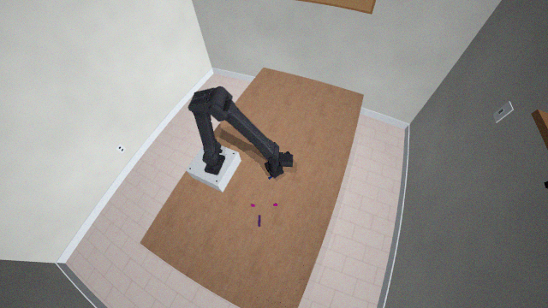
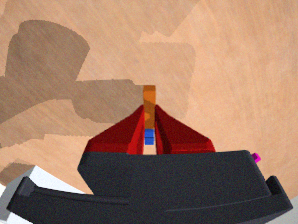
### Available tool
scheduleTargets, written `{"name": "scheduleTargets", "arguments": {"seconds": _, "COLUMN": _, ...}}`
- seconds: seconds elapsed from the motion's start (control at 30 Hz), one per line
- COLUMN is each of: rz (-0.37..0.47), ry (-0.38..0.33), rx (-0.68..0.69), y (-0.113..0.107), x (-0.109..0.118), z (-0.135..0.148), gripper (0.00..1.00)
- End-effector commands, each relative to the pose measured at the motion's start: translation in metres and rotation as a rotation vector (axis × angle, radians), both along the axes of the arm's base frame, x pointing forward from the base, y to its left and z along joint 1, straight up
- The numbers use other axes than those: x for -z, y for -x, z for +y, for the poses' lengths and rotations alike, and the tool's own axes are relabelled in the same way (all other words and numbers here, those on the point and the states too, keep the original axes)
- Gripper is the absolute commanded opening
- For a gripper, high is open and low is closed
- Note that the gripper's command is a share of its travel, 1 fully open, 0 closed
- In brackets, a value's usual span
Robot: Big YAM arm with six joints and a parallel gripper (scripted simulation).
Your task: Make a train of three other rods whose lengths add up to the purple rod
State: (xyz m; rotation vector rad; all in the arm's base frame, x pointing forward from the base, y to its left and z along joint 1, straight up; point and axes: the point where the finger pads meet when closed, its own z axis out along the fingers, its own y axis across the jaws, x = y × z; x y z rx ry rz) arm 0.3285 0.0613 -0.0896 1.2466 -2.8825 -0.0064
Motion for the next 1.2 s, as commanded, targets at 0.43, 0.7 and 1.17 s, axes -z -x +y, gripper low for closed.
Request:
{"name": "scheduleTargets", "arguments": {"seconds": 0.43, "rz": -0.021, "ry": -0.002, "rx": 0.005, "y": -0.005, "x": -0.0009, "z": 0.0041, "gripper": 0.04}}
{"name": "scheduleTargets", "arguments": {"seconds": 0.7, "rz": -0.021, "ry": -0.002, "rx": 0.005, "y": -0.005, "x": -0.0009, "z": 0.0041, "gripper": 0.16}}
{"name": "scheduleTargets", "arguments": {"seconds": 1.17, "rz": -0.021, "ry": -0.002, "rx": 0.005, "y": -0.005, "x": -0.0009, "z": 0.0041, "gripper": 0.23}}
